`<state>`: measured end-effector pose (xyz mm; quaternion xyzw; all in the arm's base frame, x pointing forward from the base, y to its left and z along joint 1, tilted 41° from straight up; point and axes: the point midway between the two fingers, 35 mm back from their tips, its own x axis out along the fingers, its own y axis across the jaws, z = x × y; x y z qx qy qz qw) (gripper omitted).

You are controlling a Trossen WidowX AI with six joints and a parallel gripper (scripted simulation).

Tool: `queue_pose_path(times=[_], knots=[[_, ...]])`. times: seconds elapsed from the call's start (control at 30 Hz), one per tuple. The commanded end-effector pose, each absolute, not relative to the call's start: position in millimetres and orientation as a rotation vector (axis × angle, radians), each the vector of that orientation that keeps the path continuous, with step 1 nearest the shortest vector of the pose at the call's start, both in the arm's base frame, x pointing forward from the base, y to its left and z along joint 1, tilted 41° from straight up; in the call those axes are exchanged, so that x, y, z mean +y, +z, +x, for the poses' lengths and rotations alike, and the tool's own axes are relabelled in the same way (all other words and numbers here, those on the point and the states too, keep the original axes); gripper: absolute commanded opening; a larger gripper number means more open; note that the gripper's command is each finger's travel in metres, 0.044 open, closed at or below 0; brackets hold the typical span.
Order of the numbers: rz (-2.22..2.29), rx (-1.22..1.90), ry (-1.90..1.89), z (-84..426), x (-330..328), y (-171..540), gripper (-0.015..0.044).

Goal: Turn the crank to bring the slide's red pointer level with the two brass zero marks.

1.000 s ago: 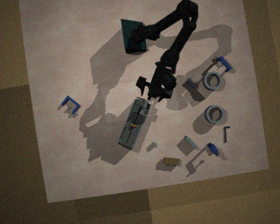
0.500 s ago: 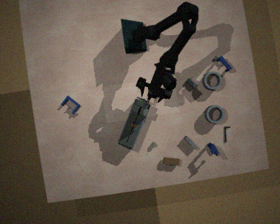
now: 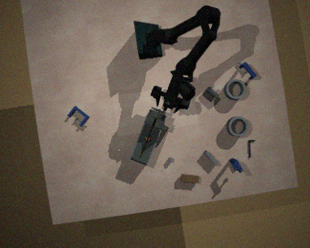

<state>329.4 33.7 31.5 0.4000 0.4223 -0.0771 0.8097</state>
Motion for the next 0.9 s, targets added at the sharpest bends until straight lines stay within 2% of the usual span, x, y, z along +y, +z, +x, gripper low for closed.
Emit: queue_pose_path(times=[0.0, 0.47, 0.87], knots=[[0.856, 0.913, -0.174, 326.6, 34.5, 26.2, 0.0361], [0.856, 0.913, -0.174, 326.6, 34.5, 26.2, 0.0], [0.856, 0.913, -0.174, 327.1, 34.2, 27.3, 0.0]])
